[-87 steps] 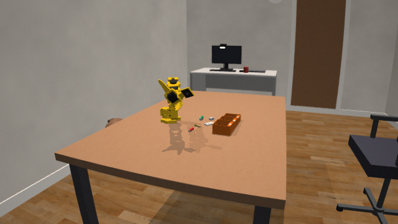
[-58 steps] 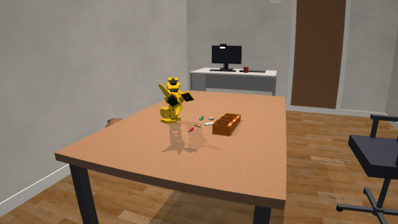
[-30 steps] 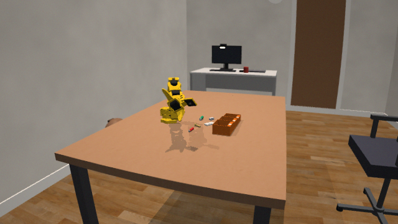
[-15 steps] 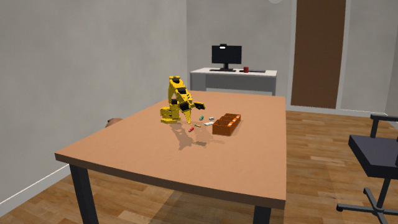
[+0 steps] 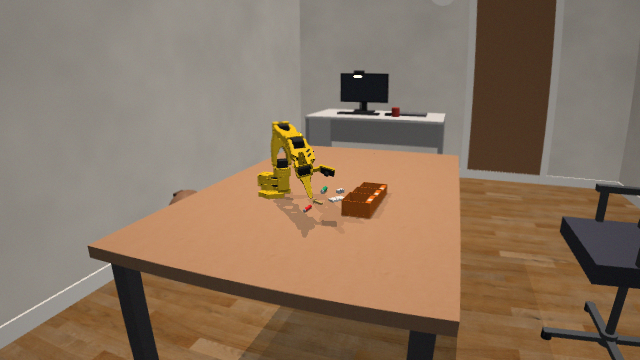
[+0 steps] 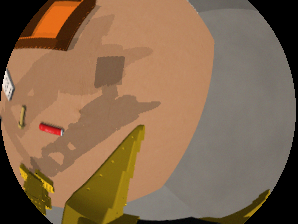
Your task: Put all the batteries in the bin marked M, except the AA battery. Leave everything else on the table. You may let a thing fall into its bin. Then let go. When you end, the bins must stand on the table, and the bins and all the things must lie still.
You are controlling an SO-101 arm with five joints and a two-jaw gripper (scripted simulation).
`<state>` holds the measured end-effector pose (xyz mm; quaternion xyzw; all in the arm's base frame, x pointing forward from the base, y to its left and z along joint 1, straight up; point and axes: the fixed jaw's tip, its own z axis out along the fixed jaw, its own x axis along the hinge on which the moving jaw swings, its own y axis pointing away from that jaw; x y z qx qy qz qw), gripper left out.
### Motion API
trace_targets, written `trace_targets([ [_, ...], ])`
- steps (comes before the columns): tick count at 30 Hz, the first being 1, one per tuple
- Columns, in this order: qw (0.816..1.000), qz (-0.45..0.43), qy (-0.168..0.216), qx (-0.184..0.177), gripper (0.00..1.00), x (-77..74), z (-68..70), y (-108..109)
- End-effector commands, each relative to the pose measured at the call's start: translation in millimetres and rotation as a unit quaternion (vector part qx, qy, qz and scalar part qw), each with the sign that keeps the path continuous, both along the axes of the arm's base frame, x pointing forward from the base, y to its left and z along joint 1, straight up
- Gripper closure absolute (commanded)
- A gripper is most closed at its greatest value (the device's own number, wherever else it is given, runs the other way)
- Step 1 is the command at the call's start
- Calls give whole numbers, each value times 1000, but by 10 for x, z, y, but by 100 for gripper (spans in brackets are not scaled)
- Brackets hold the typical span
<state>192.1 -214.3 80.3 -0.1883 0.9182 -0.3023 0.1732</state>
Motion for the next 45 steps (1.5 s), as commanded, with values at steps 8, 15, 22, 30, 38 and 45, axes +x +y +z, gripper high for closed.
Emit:
trace_targets([
  [8,998,56,38,11,0,-36,27,278],
  [15,994,85,60,19,0,-74,24,424],
  [22,990,104,91,43,0,-142,-85,543],
  [30,983,139,113,48,0,-198,-70,705],
  [38,978,148,133,66,0,-254,-147,772],
  [45,972,172,145,66,0,-292,-125,869],
])
